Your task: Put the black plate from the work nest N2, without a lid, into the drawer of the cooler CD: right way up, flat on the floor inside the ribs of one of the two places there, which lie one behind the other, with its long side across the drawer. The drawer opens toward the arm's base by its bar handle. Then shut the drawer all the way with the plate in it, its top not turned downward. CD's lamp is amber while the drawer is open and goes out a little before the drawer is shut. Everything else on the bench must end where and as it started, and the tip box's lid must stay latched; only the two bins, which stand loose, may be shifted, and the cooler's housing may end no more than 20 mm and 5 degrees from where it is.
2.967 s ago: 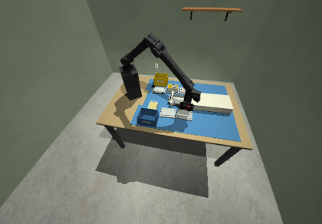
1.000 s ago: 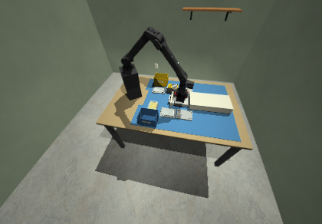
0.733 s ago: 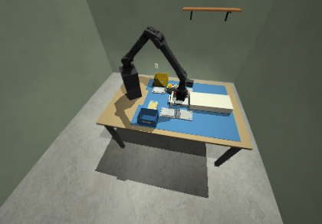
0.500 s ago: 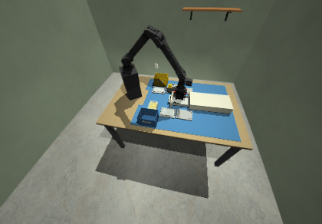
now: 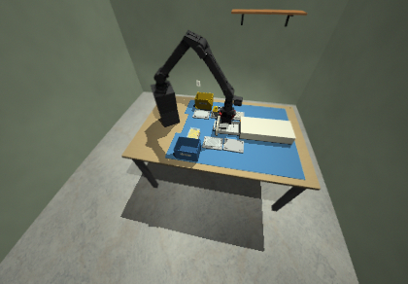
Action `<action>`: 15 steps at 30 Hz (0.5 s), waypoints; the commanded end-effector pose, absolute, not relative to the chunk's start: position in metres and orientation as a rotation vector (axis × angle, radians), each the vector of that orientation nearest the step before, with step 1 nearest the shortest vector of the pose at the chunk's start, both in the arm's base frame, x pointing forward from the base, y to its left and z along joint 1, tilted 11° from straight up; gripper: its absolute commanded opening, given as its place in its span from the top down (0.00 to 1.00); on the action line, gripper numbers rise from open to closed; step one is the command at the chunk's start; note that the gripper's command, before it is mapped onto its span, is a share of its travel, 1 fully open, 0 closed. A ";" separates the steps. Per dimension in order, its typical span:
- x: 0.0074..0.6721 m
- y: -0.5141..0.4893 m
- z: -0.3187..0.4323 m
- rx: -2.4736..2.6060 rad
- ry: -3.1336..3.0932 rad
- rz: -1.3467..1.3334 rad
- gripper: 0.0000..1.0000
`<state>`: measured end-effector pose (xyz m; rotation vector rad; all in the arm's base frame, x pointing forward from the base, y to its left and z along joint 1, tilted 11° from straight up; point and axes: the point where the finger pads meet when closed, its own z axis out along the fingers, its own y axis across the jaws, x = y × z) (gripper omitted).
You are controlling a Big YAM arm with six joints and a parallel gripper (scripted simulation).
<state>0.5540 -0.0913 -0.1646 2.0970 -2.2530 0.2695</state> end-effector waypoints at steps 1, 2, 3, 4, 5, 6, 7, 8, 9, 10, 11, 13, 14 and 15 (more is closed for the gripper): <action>0.593 -0.079 -0.134 2.131 -2.295 0.392 1.00; 0.593 -0.079 -0.135 2.130 -2.294 0.389 1.00; 0.593 -0.079 -0.135 2.130 -2.294 0.389 1.00; 0.593 -0.079 -0.135 2.130 -2.294 0.389 1.00; 0.582 -0.094 -0.140 2.095 -2.311 0.369 1.00; 0.582 -0.094 -0.140 2.101 -2.305 0.369 1.00; 0.583 -0.095 -0.139 2.103 -2.303 0.370 1.00; 0.583 -0.095 -0.139 2.106 -2.302 0.370 1.00; 0.584 -0.094 -0.139 2.110 -2.300 0.371 1.00; 0.585 -0.091 -0.139 2.116 -2.295 0.372 1.00; 0.585 -0.091 -0.138 2.119 -2.293 0.373 1.00; 0.586 -0.092 -0.138 2.120 -2.293 0.374 1.00; 0.586 -0.092 -0.138 2.119 -2.293 0.375 1.00; 0.587 -0.093 -0.138 2.119 -2.293 0.376 1.00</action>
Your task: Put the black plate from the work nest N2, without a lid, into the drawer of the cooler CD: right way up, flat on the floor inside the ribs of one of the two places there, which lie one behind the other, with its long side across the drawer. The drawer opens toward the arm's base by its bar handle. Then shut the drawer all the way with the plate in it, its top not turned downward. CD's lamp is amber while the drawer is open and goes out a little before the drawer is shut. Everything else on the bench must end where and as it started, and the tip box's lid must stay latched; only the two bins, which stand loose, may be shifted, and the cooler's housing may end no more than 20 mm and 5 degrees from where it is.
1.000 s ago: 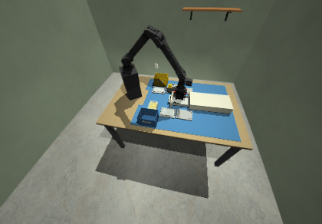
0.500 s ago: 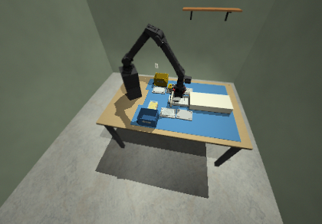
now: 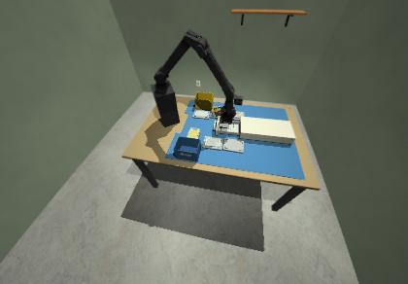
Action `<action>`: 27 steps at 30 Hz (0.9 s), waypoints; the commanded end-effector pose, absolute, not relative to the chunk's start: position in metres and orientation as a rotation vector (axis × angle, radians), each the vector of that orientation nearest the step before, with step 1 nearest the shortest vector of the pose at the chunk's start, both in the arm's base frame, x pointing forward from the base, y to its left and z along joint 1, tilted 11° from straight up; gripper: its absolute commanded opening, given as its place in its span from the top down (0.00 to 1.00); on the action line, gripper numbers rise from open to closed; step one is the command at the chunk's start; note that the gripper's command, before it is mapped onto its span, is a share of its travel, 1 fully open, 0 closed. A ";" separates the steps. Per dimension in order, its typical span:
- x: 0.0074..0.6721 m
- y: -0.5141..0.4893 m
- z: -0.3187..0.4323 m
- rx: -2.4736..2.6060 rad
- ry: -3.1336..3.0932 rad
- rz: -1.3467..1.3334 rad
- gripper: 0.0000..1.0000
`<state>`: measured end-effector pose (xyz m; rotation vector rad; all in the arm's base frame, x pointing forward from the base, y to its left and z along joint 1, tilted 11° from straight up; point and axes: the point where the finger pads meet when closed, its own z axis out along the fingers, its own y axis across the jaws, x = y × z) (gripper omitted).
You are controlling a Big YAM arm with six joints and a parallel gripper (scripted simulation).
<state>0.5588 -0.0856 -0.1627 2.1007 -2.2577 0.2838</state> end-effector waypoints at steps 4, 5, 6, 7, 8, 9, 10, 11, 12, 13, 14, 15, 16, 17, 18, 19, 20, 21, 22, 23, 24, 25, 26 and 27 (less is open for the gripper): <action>0.588 -0.096 -0.137 2.117 -2.296 0.378 1.00; 0.588 -0.096 -0.137 2.117 -2.296 0.378 1.00; 0.588 -0.096 -0.137 2.117 -2.296 0.378 1.00; 0.588 -0.096 -0.137 2.116 -2.298 0.378 1.00; 0.588 -0.097 -0.137 2.115 -2.298 0.379 1.00; 0.589 -0.097 -0.136 2.116 -2.298 0.379 1.00; 0.588 -0.097 -0.137 2.116 -2.297 0.378 1.00; 0.588 -0.097 -0.137 2.115 -2.297 0.377 1.00; 0.588 -0.097 -0.137 2.115 -2.297 0.378 1.00; 0.589 -0.097 -0.136 2.116 -2.297 0.378 1.00; 0.589 -0.097 -0.136 2.117 -2.296 0.378 1.00; 0.589 -0.096 -0.136 2.118 -2.296 0.379 1.00; 0.589 -0.096 -0.136 2.118 -2.296 0.378 1.00; 0.589 -0.097 -0.136 2.117 -2.296 0.378 1.00; 0.589 -0.097 -0.136 2.117 -2.296 0.377 1.00; 0.584 -0.097 -0.150 2.112 -2.288 0.355 1.00; 0.581 -0.097 -0.158 2.110 -2.283 0.341 1.00; 0.581 -0.098 -0.159 2.109 -2.283 0.341 1.00; 0.581 -0.098 -0.159 2.109 -2.283 0.341 1.00; 0.581 -0.098 -0.159 2.109 -2.283 0.341 1.00; 0.566 -0.096 -0.166 2.100 -2.273 0.308 1.00; 0.567 -0.096 -0.169 2.102 -2.271 0.307 1.00; 0.569 -0.097 -0.169 2.104 -2.272 0.312 1.00; 0.572 -0.097 -0.169 2.105 -2.274 0.319 1.00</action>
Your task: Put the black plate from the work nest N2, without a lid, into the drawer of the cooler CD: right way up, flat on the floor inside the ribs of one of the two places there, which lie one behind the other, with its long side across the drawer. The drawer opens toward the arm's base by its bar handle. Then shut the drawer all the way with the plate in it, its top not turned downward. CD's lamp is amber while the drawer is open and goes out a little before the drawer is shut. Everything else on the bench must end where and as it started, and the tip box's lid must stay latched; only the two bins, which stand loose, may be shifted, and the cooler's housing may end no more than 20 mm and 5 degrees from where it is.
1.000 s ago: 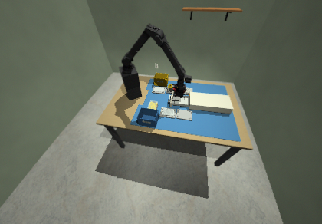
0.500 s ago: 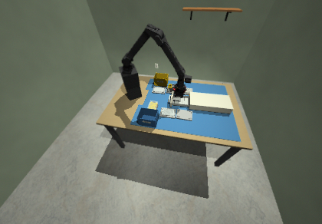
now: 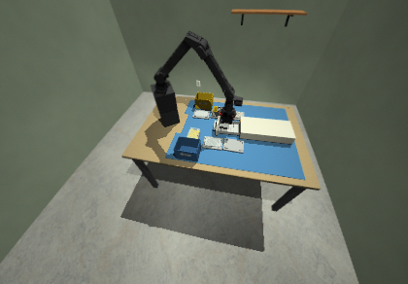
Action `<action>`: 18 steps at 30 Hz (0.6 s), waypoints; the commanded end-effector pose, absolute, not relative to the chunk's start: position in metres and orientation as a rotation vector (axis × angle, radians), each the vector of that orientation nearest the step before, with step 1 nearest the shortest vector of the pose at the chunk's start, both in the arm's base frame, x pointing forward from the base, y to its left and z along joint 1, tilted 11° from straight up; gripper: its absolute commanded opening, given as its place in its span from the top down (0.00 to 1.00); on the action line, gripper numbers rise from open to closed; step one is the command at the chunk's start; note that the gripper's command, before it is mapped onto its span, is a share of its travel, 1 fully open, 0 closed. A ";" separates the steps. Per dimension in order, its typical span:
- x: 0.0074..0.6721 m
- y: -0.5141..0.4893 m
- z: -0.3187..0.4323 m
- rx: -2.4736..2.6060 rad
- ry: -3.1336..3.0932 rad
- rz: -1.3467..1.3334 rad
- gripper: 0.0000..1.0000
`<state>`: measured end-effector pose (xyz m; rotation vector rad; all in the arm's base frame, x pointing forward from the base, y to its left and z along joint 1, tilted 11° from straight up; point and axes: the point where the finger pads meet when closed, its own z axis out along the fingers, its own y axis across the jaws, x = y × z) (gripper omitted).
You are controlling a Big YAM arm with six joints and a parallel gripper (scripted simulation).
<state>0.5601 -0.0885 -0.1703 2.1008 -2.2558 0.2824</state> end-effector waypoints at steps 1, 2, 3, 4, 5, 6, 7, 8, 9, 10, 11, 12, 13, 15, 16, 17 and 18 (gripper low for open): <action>0.575 -0.098 -0.169 2.107 -2.277 0.327 1.00; 0.580 -0.099 -0.167 2.109 -2.282 0.338 1.00; 0.583 -0.100 -0.166 2.111 -2.285 0.347 1.00; 0.584 -0.100 -0.166 2.111 -2.285 0.348 1.00; 0.584 -0.100 -0.168 2.111 -2.286 0.348 1.00; 0.583 -0.100 -0.171 2.110 -2.284 0.342 1.00; 0.583 -0.100 -0.174 2.109 -2.283 0.340 1.00; 0.583 -0.101 -0.175 2.109 -2.283 0.340 1.00; 0.584 -0.101 -0.174 2.110 -2.285 0.345 1.00; 0.585 -0.101 -0.175 2.111 -2.285 0.346 1.00; 0.585 -0.101 -0.177 2.111 -2.284 0.344 1.00; 0.585 -0.101 -0.177 2.111 -2.284 0.344 1.00; 0.585 -0.101 -0.177 2.111 -2.284 0.344 1.00; 0.582 -0.101 -0.179 2.111 -2.282 0.339 1.00; 0.583 -0.102 -0.184 2.109 -2.282 0.337 1.00; 0.583 -0.102 -0.185 2.109 -2.282 0.337 1.00; 0.580 -0.102 -0.187 2.108 -2.280 0.331 1.00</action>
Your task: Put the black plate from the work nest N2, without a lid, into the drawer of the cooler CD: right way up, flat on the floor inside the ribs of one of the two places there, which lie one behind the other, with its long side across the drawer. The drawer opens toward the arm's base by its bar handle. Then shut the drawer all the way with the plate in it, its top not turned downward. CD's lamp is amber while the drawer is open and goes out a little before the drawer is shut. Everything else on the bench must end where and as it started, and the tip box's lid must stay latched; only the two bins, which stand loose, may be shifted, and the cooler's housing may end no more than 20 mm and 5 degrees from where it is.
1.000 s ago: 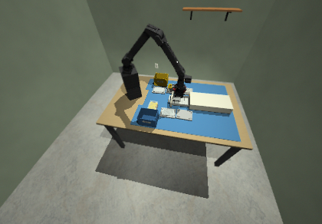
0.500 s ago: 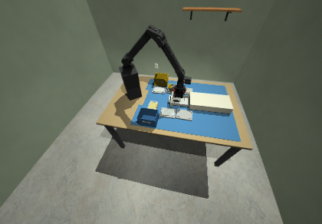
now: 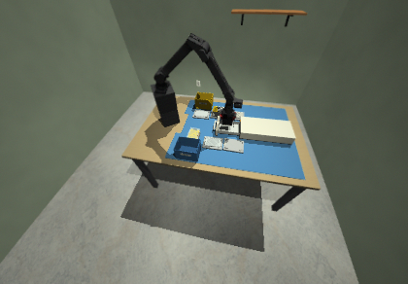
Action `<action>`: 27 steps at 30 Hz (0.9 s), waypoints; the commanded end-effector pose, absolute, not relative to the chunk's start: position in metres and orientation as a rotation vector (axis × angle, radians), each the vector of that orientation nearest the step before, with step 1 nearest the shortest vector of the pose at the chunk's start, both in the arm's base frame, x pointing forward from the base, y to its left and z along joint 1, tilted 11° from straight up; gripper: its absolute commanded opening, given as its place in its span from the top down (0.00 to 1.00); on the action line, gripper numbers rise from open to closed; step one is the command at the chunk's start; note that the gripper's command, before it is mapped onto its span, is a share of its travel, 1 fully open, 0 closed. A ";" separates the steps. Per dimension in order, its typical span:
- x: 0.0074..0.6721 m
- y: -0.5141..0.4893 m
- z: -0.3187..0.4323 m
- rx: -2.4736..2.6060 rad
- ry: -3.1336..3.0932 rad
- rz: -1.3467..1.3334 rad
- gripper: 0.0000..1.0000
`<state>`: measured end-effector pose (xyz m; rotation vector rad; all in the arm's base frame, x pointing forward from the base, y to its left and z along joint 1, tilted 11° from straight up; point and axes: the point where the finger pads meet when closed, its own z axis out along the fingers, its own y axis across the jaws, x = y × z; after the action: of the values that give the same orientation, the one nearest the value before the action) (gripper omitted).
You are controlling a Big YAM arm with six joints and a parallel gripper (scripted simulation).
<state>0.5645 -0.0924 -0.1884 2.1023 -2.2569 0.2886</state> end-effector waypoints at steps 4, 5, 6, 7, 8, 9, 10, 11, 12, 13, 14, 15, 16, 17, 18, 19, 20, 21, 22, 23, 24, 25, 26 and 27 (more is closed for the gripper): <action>0.583 -0.103 -0.191 2.109 -2.282 0.337 1.00; 0.583 -0.104 -0.193 2.109 -2.282 0.337 1.00; 0.584 -0.104 -0.194 2.109 -2.282 0.337 1.00; 0.587 -0.104 -0.190 2.112 -2.287 0.350 1.00; 0.589 -0.105 -0.188 2.113 -2.289 0.357 1.00; 0.588 -0.105 -0.191 2.112 -2.288 0.353 1.00; 0.584 -0.105 -0.199 2.109 -2.283 0.337 1.00; 0.584 -0.105 -0.199 2.109 -2.283 0.337 1.00; 0.584 -0.105 -0.199 2.109 -2.283 0.337 1.00; 0.595 -0.103 -0.184 2.121 -2.293 0.375 1.00; 0.589 -0.103 -0.196 2.116 -2.284 0.350 1.00; 0.585 -0.104 -0.203 2.112 -2.280 0.336 1.00; 0.585 -0.105 -0.205 2.111 -2.281 0.336 1.00; 0.585 -0.106 -0.206 2.109 -2.282 0.336 1.00; 0.579 -0.105 -0.210 2.107 -2.278 0.323 1.00; 0.576 -0.105 -0.213 2.105 -2.275 0.315 1.00; 0.578 -0.105 -0.213 2.107 -2.276 0.320 1.00; 0.581 -0.106 -0.213 2.108 -2.279 0.327 1.00; 0.585 -0.107 -0.213 2.109 -2.282 0.335 1.00; 0.585 -0.107 -0.214 2.109 -2.282 0.335 1.00; 0.585 -0.107 -0.216 2.109 -2.282 0.335 1.00; 0.590 -0.108 -0.210 2.112 -2.288 0.352 1.00; 0.591 -0.109 -0.209 2.113 -2.289 0.357 1.00; 0.589 -0.109 -0.214 2.112 -2.286 0.348 1.00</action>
<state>0.5614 -0.0978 -0.2260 2.0973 -2.2503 0.2716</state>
